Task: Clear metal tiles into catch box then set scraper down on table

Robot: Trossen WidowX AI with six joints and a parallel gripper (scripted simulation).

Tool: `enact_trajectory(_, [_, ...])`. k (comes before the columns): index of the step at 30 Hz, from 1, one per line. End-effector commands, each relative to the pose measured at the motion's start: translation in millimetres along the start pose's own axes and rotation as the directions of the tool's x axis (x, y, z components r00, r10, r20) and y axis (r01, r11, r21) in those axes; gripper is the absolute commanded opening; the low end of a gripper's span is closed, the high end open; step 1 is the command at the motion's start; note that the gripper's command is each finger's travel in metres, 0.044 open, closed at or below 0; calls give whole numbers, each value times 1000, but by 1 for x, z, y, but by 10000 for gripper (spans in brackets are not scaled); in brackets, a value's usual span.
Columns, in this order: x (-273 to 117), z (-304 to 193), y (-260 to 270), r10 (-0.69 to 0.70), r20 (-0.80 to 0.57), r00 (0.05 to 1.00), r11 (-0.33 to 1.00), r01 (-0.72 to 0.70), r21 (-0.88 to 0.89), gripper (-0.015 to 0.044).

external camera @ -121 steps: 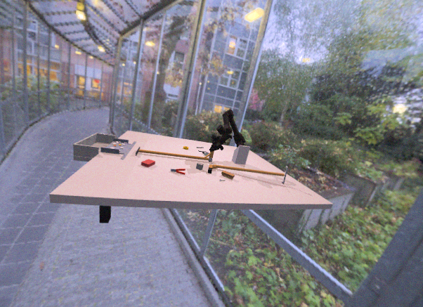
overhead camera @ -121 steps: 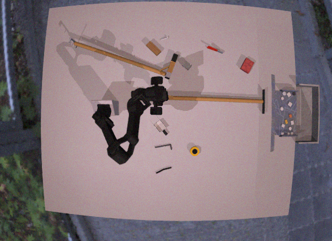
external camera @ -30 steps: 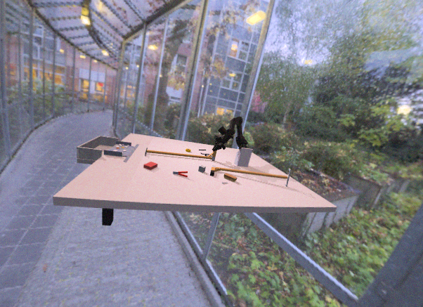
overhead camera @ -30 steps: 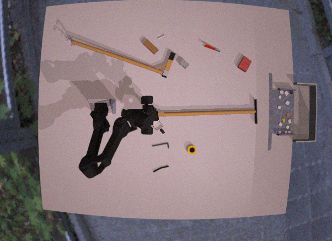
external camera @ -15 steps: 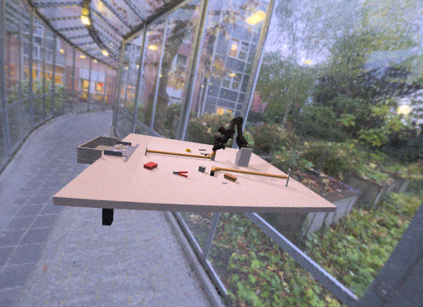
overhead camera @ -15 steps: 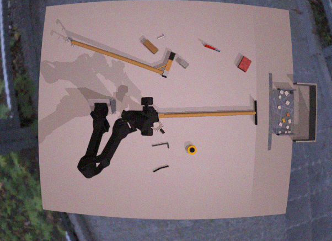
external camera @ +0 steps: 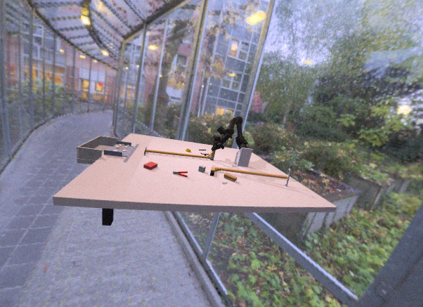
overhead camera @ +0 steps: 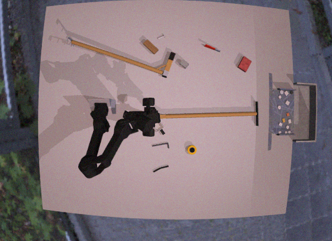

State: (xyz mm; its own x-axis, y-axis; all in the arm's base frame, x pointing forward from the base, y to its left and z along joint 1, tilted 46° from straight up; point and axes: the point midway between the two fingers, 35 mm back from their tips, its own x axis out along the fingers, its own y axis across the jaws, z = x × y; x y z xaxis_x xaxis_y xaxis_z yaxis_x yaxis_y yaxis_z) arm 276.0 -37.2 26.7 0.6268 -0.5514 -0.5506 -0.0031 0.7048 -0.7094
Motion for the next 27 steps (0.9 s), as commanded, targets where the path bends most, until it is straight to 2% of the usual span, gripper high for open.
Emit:
enact_trajectory(1, [1, 8, -2, -2, 14, 1000, 1000, 2, 12, 0])
enact_trajectory(27, [10, 21, -9, -9, 15, 1000, 1000, 9, 19, 0])
